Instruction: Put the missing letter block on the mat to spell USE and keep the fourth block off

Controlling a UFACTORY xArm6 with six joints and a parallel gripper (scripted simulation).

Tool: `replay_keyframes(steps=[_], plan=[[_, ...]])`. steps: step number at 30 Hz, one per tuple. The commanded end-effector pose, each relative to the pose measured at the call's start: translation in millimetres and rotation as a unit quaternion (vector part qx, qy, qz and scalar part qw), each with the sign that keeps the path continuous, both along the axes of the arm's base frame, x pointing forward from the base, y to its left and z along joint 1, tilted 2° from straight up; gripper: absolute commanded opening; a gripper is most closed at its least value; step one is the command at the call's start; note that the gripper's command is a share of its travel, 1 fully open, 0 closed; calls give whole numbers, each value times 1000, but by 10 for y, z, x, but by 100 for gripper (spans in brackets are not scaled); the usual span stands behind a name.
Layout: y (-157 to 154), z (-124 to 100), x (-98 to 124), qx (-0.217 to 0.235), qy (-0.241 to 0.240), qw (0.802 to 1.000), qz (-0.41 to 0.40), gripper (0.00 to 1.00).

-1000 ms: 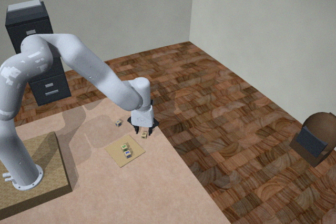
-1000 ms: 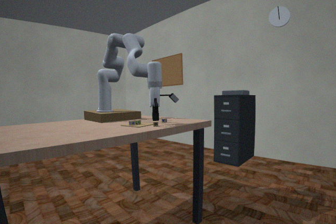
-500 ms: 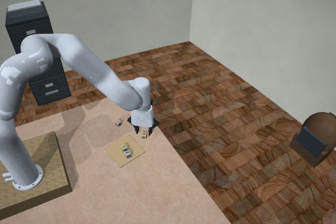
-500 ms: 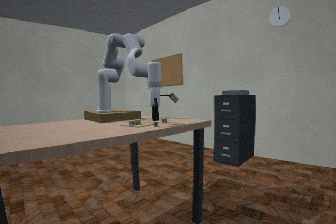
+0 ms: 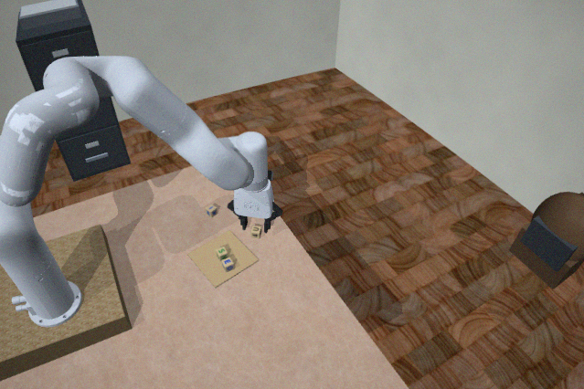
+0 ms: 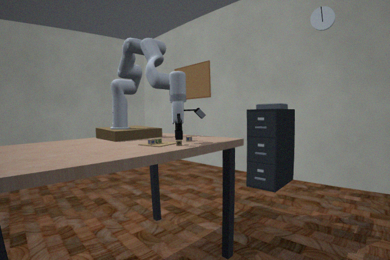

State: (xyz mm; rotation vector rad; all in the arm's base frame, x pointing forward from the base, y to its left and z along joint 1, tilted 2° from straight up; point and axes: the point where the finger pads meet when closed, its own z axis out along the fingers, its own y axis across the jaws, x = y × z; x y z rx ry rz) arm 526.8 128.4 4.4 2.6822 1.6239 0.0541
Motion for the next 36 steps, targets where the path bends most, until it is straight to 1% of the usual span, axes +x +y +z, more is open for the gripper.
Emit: replay_keyframes(steps=[1,7,17,36], plan=[[4,-17,16,0,-2,1000,0,62],[5,-122,20,0,-2,1000,0,62],[7,-232,24,0,-2,1000,0,62],[7,-249,24,0,-2,1000,0,62]])
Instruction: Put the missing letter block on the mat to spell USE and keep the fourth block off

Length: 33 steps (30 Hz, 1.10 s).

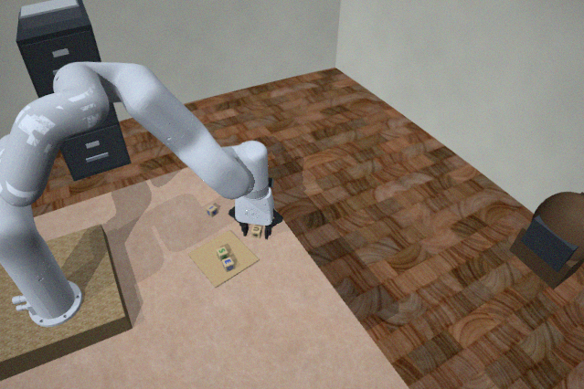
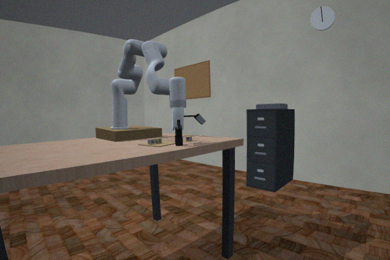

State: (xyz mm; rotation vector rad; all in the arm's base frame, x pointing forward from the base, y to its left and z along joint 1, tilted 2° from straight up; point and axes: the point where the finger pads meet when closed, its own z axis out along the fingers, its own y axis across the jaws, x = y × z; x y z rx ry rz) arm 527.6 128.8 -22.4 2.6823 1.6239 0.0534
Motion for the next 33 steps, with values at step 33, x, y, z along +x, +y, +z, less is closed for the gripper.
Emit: replay_keyframes(steps=[33], plan=[[4,19,17,1,-2,1000,0,42]])
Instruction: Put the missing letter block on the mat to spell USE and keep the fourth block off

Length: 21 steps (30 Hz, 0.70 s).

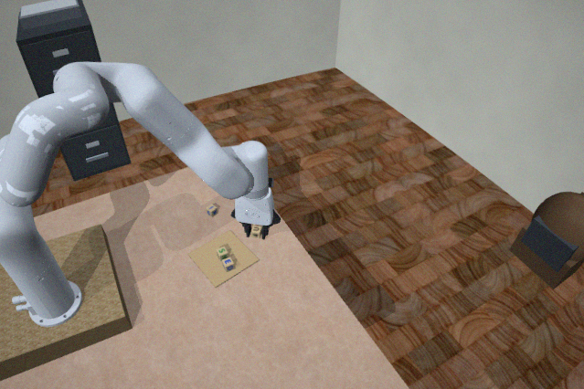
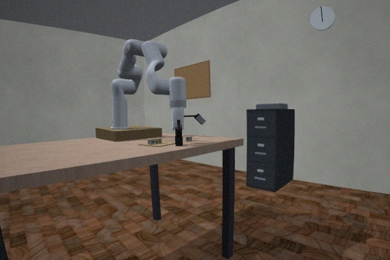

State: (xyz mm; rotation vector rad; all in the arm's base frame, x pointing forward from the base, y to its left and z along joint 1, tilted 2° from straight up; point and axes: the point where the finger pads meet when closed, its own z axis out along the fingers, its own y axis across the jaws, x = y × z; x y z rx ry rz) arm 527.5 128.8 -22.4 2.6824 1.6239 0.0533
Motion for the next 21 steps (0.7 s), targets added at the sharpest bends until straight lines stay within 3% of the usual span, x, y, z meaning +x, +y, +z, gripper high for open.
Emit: replay_keyframes(steps=[1,5,6,21], plan=[[4,19,17,1,-2,1000,0,42],[4,19,17,1,-2,1000,0,42],[4,19,17,1,-2,1000,0,21],[4,19,17,1,-2,1000,0,21]])
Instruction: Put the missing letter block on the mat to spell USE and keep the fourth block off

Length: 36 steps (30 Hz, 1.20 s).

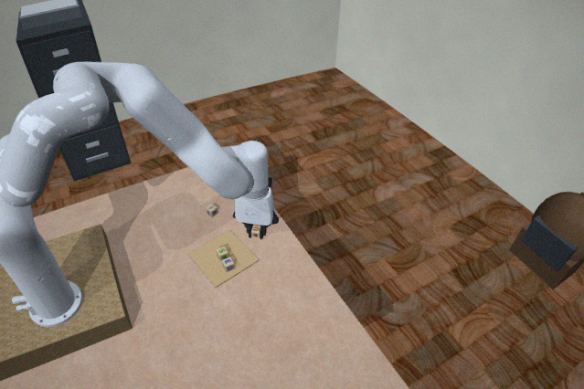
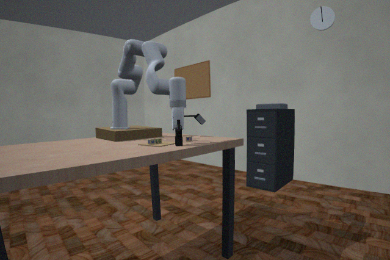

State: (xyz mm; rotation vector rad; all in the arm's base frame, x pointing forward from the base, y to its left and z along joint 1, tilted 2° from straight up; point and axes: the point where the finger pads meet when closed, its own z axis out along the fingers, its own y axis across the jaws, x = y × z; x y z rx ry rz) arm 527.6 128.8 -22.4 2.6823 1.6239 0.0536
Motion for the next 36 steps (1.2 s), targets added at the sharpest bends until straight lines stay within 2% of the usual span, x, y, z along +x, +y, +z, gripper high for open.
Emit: replay_keyframes(steps=[1,24,28,36], plan=[[4,19,16,1,-2,1000,0,21],[4,52,15,1,-2,1000,0,21],[1,217,9,1,-2,1000,0,21],[-7,808,-12,1,-2,1000,0,21]])
